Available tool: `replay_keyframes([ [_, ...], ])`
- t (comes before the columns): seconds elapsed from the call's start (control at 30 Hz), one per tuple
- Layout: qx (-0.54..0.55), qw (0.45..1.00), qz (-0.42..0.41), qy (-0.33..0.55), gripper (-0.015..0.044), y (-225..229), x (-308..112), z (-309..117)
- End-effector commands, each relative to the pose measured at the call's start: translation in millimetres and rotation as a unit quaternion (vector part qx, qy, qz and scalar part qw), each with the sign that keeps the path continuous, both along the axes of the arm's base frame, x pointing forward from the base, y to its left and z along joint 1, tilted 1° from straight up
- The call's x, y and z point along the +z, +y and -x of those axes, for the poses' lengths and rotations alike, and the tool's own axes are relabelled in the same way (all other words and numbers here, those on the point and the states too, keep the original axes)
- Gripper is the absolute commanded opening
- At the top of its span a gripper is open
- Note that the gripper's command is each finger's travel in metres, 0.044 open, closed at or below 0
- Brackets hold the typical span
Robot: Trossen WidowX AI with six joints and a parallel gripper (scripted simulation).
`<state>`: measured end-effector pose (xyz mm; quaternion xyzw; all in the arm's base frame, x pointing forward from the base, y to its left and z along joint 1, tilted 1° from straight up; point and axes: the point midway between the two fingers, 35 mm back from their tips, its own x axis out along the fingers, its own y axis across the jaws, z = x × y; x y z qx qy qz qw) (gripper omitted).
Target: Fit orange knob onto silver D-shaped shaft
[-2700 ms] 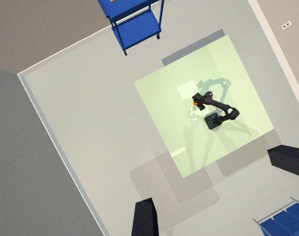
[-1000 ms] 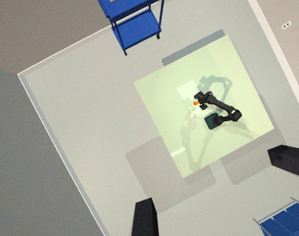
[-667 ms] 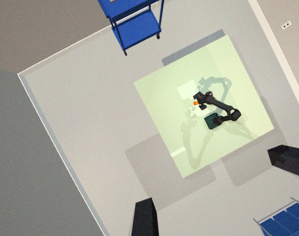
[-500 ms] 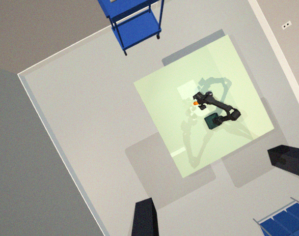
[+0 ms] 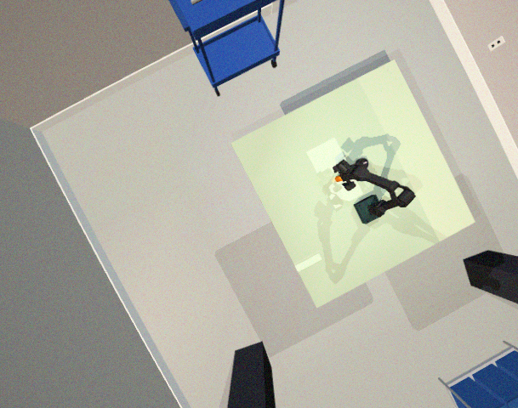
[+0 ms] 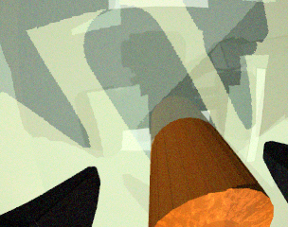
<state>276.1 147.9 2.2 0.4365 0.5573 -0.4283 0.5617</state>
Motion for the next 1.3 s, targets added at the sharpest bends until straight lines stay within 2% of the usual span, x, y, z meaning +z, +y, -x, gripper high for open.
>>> replay_keyframes([
  [0.0,0.001,1.000,0.000,0.005,0.0414,-1,-4,3],
  [0.27,0.001,1.000,0.000,0.005,0.0204,-1,-4,3],
  [0.5,0.001,1.000,0.000,0.005,0.0157,-1,-4,3],
  [0.7,0.001,1.000,0.000,0.005,0.0000,1,6,0],
  [1.27,0.005,1.000,-0.001,0.003,0.0000,4,59,-6],
])
